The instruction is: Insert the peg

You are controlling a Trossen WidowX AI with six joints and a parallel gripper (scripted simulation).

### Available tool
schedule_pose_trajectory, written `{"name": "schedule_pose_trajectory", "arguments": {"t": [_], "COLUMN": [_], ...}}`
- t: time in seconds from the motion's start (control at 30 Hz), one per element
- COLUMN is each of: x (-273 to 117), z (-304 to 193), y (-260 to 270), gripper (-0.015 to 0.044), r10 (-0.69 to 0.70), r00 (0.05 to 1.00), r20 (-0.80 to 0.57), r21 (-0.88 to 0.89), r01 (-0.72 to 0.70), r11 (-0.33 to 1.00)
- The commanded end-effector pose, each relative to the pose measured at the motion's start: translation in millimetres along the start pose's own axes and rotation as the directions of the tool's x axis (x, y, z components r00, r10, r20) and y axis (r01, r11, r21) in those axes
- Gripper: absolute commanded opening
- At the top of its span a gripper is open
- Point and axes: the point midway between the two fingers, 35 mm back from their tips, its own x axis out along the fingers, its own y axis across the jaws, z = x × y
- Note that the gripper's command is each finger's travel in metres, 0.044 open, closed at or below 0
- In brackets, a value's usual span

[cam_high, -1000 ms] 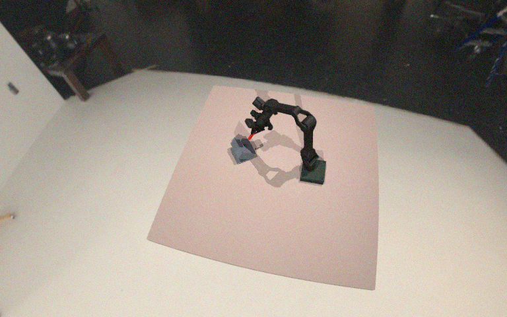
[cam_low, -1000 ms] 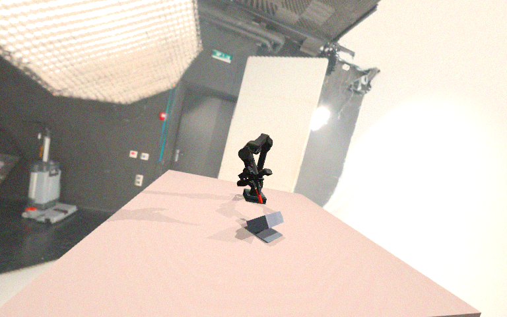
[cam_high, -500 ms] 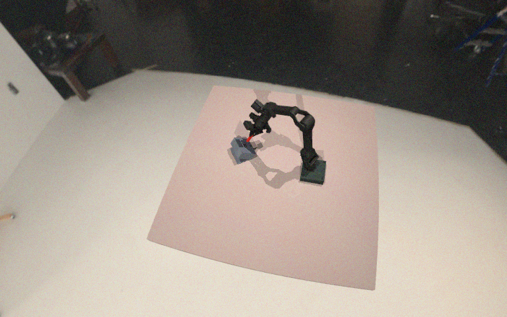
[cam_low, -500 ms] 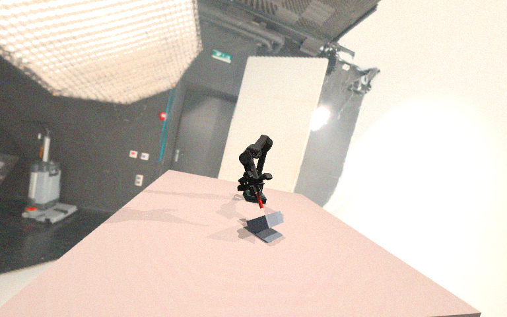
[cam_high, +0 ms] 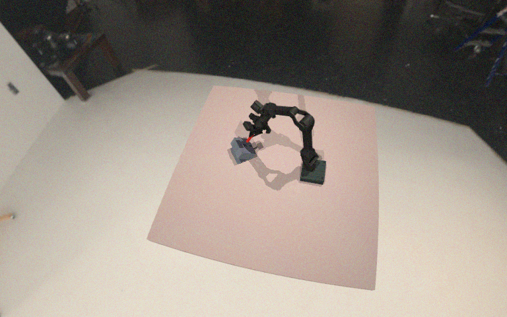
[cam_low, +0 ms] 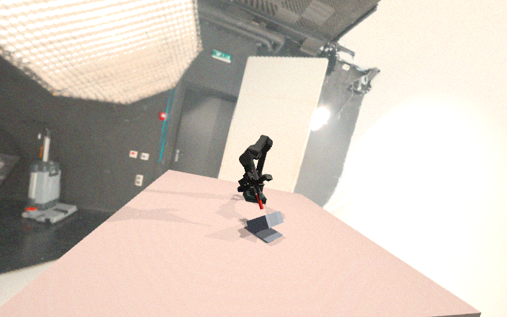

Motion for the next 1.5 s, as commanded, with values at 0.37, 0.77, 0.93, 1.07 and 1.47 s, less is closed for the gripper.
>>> {"name": "schedule_pose_trajectory", "arguments": {"t": [0.37,0.77,0.93,1.07,1.47], "x": [16.6,23.5,24.0,22.6,21.2], "z": [-1.3,-2.7,-2.8,-1.9,-1.6], "y": [0.0,-2.7,-3.1,-0.9,-0.3], "gripper": [0.0,0.0,0.0,0.0,0.0], "r10": [-0.002,-0.002,-0.002,0.004,0.009], "r00": [1.0,1.0,1.0,1.0,1.0], "r20": [-0.009,-0.009,-0.009,-0.007,-0.005], "r21": [0.01,0.01,0.01,0.005,0.0], "r01": [0.002,0.002,0.002,-0.004,-0.009], "r11": [1.0,1.0,1.0,1.0,1.0]}}
